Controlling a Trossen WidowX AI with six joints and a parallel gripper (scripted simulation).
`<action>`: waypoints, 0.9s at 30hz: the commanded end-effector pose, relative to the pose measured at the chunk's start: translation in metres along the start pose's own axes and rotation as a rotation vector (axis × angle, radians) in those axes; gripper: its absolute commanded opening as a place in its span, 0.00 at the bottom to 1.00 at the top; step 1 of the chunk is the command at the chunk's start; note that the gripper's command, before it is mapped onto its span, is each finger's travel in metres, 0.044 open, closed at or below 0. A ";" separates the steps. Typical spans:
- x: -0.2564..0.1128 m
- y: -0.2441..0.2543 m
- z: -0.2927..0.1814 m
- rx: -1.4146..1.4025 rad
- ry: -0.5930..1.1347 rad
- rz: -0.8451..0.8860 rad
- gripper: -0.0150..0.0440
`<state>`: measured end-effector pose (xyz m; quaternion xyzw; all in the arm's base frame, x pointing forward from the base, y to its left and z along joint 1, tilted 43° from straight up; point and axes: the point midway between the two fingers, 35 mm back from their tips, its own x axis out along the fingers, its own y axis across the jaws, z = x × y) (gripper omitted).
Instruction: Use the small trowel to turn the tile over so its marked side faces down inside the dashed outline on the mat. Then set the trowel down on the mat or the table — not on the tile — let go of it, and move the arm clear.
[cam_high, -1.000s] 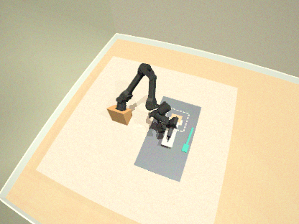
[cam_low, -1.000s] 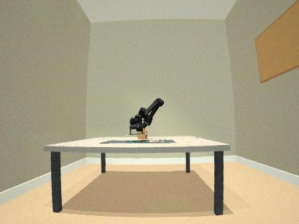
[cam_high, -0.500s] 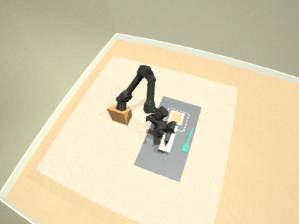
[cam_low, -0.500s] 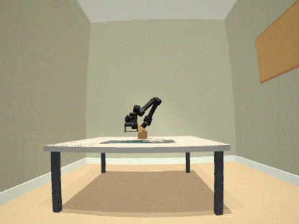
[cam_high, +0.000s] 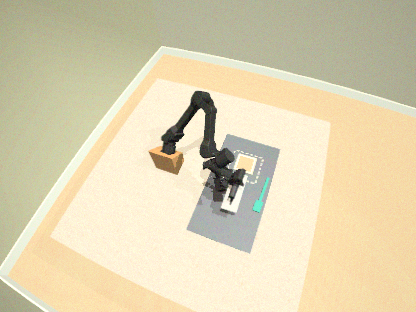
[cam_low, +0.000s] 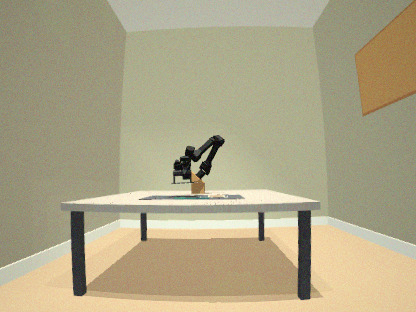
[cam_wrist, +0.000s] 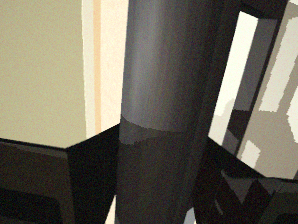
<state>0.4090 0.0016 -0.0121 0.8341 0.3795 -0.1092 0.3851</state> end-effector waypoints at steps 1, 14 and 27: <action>-0.001 0.005 0.001 -0.009 -0.001 0.012 0.25; -0.001 0.005 0.001 -0.009 -0.001 0.012 0.25; 0.000 0.000 0.000 -0.001 0.000 0.000 0.25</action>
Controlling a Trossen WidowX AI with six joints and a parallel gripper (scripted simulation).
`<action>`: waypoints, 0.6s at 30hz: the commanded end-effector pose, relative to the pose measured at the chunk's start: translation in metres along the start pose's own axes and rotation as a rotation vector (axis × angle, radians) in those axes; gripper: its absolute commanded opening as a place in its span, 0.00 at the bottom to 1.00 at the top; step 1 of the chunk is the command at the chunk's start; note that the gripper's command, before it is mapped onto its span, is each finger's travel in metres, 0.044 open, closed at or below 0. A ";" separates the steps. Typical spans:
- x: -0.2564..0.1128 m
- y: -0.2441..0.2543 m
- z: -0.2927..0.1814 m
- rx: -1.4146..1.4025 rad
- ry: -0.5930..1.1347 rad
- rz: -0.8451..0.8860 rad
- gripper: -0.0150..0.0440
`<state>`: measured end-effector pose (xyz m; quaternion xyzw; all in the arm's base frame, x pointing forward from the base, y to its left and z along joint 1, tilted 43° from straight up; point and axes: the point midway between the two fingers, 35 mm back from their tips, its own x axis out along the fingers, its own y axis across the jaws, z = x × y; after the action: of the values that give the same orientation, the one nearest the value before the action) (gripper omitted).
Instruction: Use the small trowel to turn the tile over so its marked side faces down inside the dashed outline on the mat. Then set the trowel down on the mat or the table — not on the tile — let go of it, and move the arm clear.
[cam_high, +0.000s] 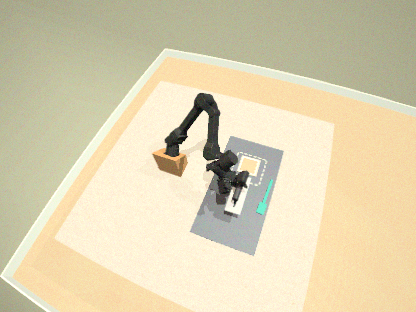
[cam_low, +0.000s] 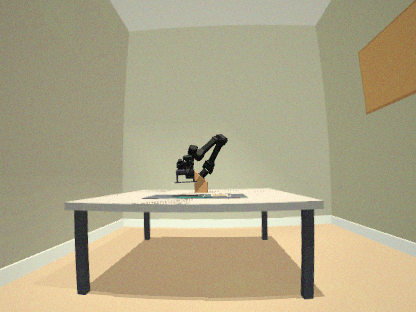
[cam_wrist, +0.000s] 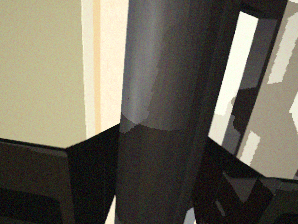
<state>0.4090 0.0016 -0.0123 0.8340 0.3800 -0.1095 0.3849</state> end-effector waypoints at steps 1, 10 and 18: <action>0.000 0.000 0.000 0.000 0.000 0.001 0.25; 0.009 0.002 0.016 0.091 -0.073 -0.016 0.25; 0.027 0.002 0.053 0.290 -0.251 -0.041 0.25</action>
<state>0.4231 -0.0104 -0.0518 0.8478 0.3537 -0.2322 0.3197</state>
